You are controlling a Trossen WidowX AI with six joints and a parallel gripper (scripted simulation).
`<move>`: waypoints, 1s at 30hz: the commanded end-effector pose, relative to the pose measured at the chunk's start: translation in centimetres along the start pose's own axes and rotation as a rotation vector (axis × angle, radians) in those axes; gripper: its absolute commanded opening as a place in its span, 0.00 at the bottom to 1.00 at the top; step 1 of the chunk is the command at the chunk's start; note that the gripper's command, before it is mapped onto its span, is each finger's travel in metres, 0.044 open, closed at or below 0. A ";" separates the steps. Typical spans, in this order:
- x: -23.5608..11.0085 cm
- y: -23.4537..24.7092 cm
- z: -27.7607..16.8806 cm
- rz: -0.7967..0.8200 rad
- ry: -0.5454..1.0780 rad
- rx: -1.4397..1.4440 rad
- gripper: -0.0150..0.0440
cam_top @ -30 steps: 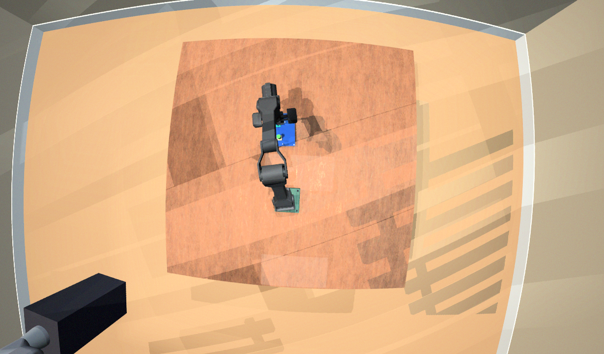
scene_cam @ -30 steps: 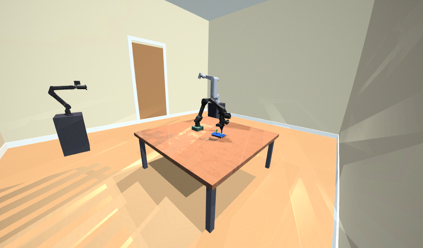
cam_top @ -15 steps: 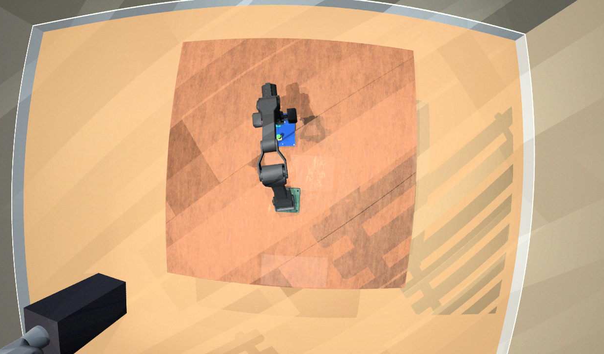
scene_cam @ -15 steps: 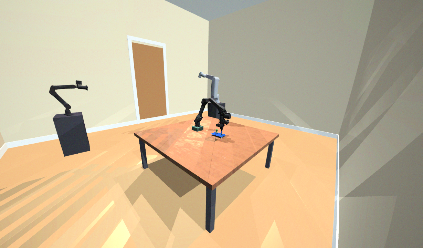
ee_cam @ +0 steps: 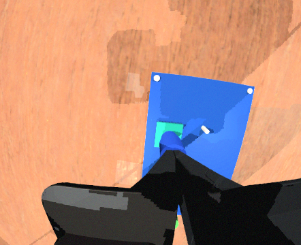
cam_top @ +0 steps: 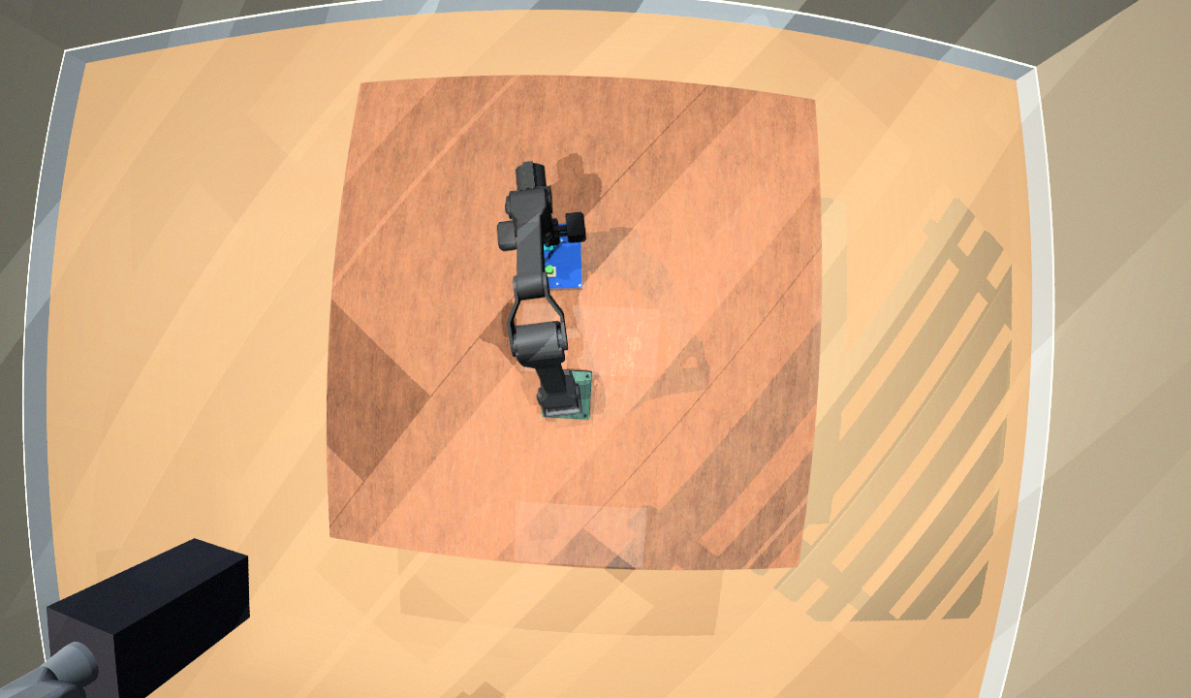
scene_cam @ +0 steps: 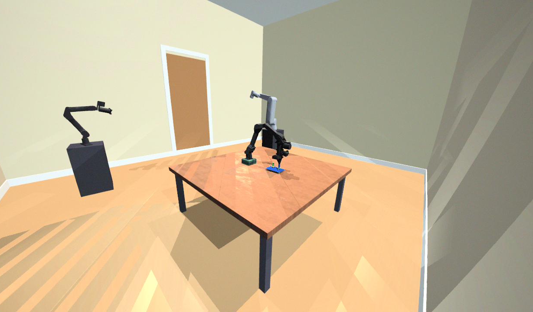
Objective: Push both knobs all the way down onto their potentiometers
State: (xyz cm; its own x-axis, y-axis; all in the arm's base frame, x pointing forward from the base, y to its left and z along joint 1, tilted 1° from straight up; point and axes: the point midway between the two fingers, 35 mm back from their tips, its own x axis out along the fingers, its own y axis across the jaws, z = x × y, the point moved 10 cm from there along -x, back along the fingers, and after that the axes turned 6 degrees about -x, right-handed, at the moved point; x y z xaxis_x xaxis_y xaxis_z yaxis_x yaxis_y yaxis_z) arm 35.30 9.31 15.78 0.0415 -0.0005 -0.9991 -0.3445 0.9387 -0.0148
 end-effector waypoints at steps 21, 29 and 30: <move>-1.4 0.0 0.0 0.001 0.007 0.000 0.65; -4.0 -0.3 -8.6 -0.002 0.016 -0.002 1.00; -4.1 -0.3 -9.9 -0.002 0.017 -0.002 1.00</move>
State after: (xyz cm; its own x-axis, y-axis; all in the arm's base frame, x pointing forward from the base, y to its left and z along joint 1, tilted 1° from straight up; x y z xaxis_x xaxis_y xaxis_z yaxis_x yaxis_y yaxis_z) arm 28.66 6.71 19.51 0.0409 -0.0018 -0.9992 -0.3451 0.9384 -0.0159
